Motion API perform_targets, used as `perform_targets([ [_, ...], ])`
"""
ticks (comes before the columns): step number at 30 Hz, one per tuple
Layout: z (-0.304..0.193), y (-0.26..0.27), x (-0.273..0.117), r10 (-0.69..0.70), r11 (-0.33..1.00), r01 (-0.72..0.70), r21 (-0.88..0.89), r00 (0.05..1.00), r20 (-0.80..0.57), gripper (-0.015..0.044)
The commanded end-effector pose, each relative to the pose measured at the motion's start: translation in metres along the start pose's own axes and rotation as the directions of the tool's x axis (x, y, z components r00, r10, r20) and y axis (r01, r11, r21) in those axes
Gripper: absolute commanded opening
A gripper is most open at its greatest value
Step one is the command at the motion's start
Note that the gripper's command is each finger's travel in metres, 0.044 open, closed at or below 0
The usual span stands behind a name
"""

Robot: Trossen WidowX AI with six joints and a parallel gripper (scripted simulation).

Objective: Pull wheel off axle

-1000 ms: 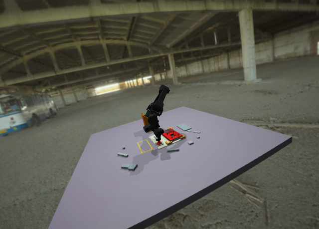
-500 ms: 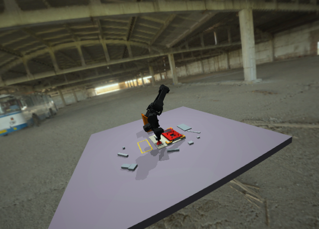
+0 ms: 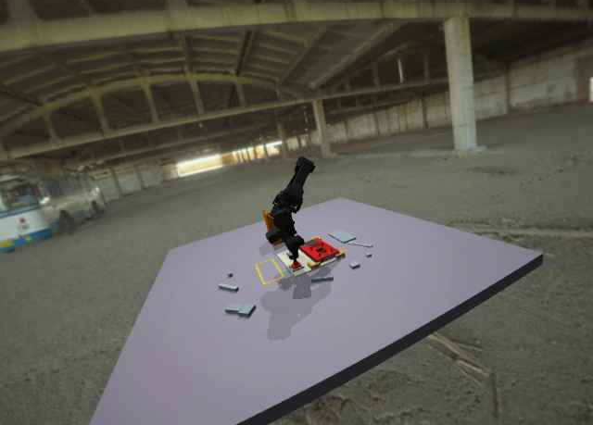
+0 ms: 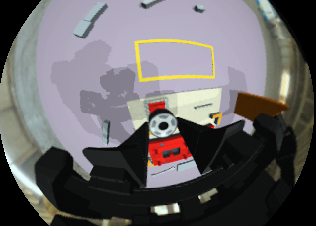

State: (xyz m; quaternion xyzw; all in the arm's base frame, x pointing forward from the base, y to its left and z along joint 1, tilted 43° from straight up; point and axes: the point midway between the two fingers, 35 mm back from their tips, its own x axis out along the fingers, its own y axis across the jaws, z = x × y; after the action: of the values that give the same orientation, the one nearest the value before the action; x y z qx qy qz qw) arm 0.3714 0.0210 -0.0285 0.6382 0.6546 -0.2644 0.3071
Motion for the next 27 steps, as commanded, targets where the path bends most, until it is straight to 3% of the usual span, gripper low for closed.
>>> perform_targets([
  [1,0.0006,0.0022,-0.0044,0.007,1.0,-0.007,-0.006,1.0,0.002,0.0],
  [27,0.0006,0.0018,-0.0129,0.008,1.0,-0.008,-0.004,1.0,0.001,0.0],
])
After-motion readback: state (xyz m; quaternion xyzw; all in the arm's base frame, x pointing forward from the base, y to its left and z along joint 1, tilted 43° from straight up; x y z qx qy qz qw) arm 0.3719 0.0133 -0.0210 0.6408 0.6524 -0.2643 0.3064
